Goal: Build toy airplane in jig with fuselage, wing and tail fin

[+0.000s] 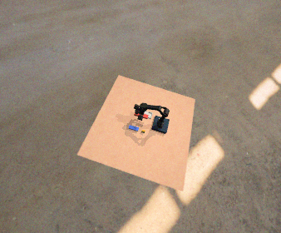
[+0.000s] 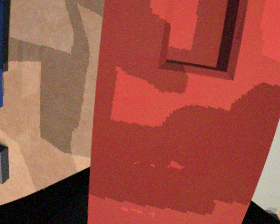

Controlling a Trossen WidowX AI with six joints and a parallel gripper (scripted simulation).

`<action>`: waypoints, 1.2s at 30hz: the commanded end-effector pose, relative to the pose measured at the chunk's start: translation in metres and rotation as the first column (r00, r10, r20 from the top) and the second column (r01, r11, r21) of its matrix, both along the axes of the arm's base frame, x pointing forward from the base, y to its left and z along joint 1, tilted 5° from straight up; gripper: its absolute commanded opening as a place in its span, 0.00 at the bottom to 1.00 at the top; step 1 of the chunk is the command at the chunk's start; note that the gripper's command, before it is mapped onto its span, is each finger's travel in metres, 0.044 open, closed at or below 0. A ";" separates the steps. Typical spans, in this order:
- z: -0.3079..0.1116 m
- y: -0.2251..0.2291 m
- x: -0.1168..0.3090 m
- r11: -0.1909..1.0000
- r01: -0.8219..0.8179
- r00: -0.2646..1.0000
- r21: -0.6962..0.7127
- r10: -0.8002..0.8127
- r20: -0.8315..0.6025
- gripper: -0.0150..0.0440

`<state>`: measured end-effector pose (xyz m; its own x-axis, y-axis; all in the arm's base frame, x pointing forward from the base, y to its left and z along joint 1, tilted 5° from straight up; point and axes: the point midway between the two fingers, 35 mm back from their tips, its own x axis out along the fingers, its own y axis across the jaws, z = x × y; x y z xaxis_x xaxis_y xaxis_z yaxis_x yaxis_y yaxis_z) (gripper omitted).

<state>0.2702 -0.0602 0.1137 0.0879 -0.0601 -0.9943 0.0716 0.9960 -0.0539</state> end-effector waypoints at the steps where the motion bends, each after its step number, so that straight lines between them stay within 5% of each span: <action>1: -0.006 -0.012 -0.002 1.000 -0.007 1.000 0.003 0.007 -0.002 0.25; 29: -0.038 -0.089 -0.029 0.999 -0.033 0.999 -0.010 0.033 -0.004 0.25; 36: -0.038 -0.089 -0.029 0.999 -0.033 0.999 -0.010 0.033 -0.004 0.57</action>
<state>0.2412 -0.1485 0.0762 0.0828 -0.0702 -0.9941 0.0436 0.9968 -0.0667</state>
